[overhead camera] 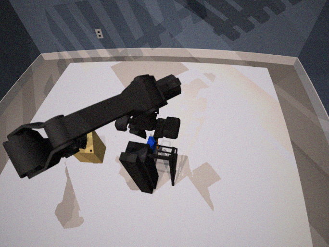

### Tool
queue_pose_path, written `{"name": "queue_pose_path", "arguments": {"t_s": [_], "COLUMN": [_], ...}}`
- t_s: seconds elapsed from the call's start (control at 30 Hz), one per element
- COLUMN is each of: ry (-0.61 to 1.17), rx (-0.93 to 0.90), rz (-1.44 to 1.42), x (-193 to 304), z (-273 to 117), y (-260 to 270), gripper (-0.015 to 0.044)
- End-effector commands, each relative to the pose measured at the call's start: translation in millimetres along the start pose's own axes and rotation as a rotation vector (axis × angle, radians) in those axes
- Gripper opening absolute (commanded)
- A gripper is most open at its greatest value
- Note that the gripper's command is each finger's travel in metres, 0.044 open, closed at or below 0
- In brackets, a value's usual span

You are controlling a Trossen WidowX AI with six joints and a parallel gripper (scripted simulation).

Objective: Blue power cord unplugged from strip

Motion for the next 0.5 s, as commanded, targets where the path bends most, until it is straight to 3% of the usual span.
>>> {"name": "queue_pose_path", "arguments": {"t_s": [0.0, 0.3, 0.4, 0.47], "ry": [0.003, 0.004, -0.001, -0.001], "rx": [0.003, 0.003, 0.001, 0.001], "rz": [-0.004, -0.004, 0.001, 0.001], "x": [1.8, 1.9, 1.5, 1.5], "z": [2.1, 11.9, 9.1, 9.1], "y": [0.4, 0.4, -0.1, -0.1], "gripper": [0.0160, 0.0160, 0.0081, 0.0068]}}
Point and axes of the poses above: the point midway between the two fingers, 35 mm back from their tips, its own z axis out along the fingers, its own y axis across the jaws, x = y × z, the point moved 7 cm from there along -z, back along the fingers, and after that the axes turned 5 degrees about z, right-handed, at the moved point
